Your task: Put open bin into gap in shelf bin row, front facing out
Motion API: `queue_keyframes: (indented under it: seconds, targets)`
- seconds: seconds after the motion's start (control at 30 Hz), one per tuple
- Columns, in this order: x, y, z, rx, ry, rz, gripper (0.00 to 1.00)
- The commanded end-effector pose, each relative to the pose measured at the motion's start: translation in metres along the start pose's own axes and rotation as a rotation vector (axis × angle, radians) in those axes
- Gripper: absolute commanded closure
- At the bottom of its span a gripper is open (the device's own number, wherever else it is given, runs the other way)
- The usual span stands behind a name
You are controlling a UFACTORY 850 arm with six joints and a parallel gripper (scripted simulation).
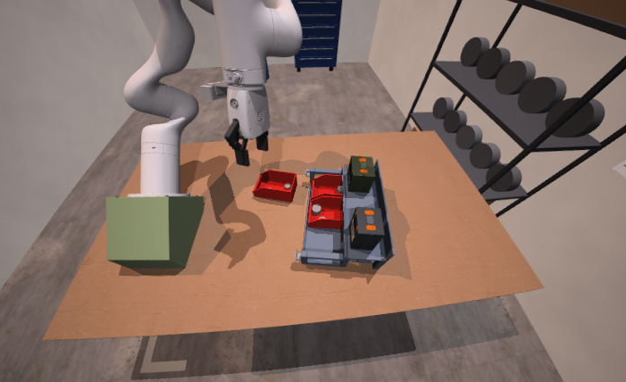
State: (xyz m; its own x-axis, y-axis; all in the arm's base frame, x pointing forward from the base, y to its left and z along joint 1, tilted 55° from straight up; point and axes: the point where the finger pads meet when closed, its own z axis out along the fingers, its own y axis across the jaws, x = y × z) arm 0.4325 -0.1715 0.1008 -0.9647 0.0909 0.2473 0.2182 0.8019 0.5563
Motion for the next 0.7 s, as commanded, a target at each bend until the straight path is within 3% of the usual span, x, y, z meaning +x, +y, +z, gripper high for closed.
queue_keyframes:
  seconds: [0.0, 0.33, 0.5, 0.67]
  targets:
    - [-0.0042, 0.0021, 0.0025, -0.098, -0.122, 0.066, 0.00]
    - [-0.0042, 0.0021, 0.0025, -0.098, -0.122, 0.066, 0.00]
    - [-0.0080, 0.0043, 0.0055, -0.244, -0.299, 0.174, 0.00]
    - [-0.0080, 0.0043, 0.0055, -0.244, -0.299, 0.174, 0.00]
